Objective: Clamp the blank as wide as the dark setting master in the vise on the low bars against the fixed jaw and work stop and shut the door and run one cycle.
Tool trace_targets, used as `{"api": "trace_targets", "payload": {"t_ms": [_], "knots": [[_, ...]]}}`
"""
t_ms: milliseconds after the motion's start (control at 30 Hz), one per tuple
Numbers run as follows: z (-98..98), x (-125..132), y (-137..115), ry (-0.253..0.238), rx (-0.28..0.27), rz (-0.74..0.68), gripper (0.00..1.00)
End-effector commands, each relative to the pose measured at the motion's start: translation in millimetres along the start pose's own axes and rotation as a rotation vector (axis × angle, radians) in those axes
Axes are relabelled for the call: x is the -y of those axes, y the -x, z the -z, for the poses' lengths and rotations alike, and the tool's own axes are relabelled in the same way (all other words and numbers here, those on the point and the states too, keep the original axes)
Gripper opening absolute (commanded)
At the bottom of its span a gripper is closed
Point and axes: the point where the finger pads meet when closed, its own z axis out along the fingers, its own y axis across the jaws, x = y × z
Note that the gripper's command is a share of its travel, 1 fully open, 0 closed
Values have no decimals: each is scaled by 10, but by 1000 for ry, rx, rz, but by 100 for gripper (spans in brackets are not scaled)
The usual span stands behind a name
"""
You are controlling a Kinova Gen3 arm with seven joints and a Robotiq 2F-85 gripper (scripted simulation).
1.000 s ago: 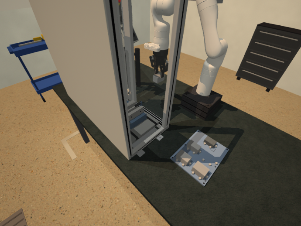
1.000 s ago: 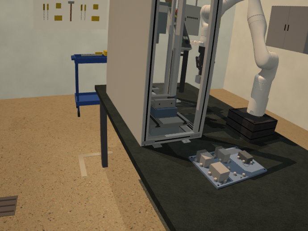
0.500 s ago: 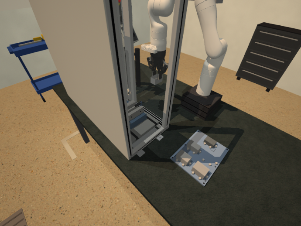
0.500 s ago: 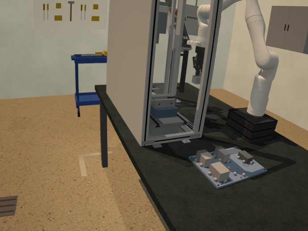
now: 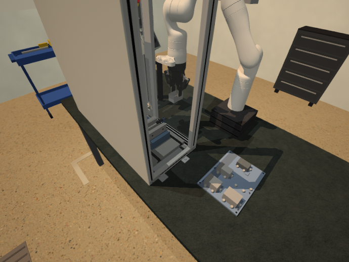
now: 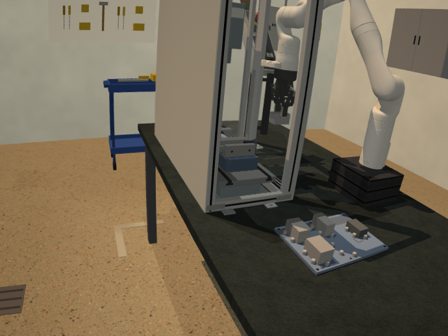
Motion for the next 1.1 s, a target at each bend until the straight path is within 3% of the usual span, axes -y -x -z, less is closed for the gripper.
{"api": "trace_targets", "payload": {"t_ms": [0, 33, 433, 600, 1000, 1067], "knots": [[-48, 23, -356, 1, -1, 0, 10], [-63, 30, -454, 1, -1, 0, 10], [-63, 30, -454, 1, -1, 0, 10], [-135, 63, -946, 1, -1, 0, 10], [-135, 63, -946, 1, -1, 0, 10], [-164, 76, -1142, 1, -1, 0, 10]]}}
